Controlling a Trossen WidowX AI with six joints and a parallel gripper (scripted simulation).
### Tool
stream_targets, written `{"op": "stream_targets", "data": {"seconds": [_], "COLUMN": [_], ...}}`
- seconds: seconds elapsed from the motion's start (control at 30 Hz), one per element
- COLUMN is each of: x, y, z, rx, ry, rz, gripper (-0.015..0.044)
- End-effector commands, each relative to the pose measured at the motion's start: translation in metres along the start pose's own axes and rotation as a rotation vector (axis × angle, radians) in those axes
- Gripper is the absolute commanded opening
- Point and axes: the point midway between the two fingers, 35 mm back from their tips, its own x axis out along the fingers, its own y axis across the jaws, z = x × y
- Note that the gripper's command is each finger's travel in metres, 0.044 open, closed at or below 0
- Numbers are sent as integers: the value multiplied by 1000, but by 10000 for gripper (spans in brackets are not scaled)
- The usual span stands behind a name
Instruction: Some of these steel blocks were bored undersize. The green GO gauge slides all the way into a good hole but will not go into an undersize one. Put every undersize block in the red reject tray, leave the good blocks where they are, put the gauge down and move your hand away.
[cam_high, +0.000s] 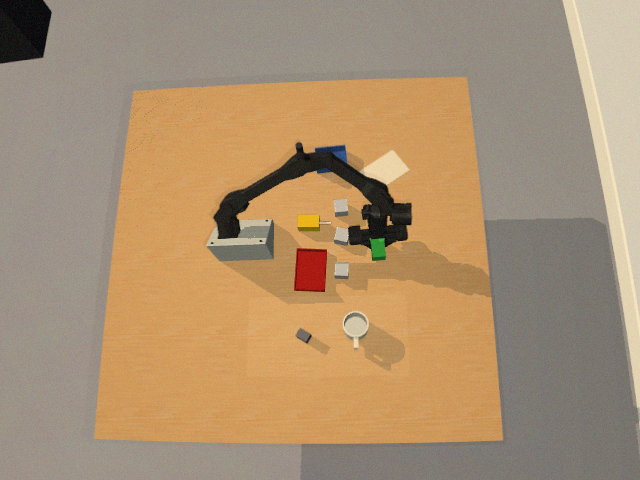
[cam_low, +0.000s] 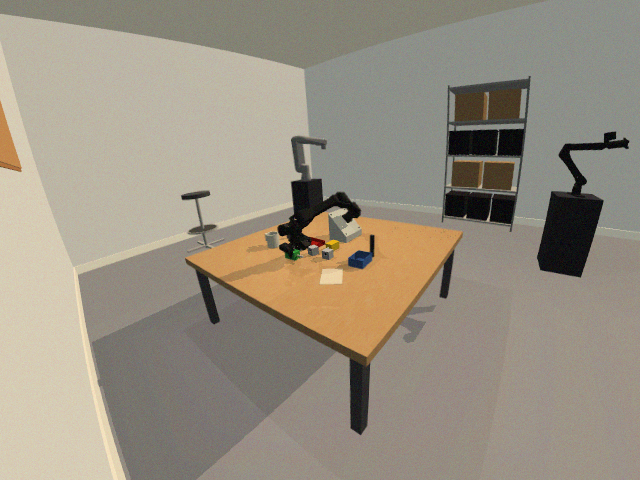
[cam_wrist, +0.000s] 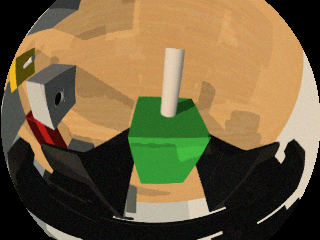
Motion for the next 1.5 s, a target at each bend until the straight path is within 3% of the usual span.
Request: {"op": "stream_targets", "data": {"seconds": [0.0, 0.1, 0.5, 0.63, 0.8, 1.1, 1.47], "x": [7, 9, 6, 3, -62, -70, -61], "y": [0, 0, 0, 0, 0, -3, -1], "z": [2, 3, 2, 1, -17, -21, -18], "rx": [4, 4, -1, -1, 4, 31, 1069], "ry": [-2, -2, -1, 0, 1, 1, -83], "rz": [1, 1, 2, 2, 1, -23, 38], "gripper": [0, 0, 300, 300, 300, 300, 300]}}
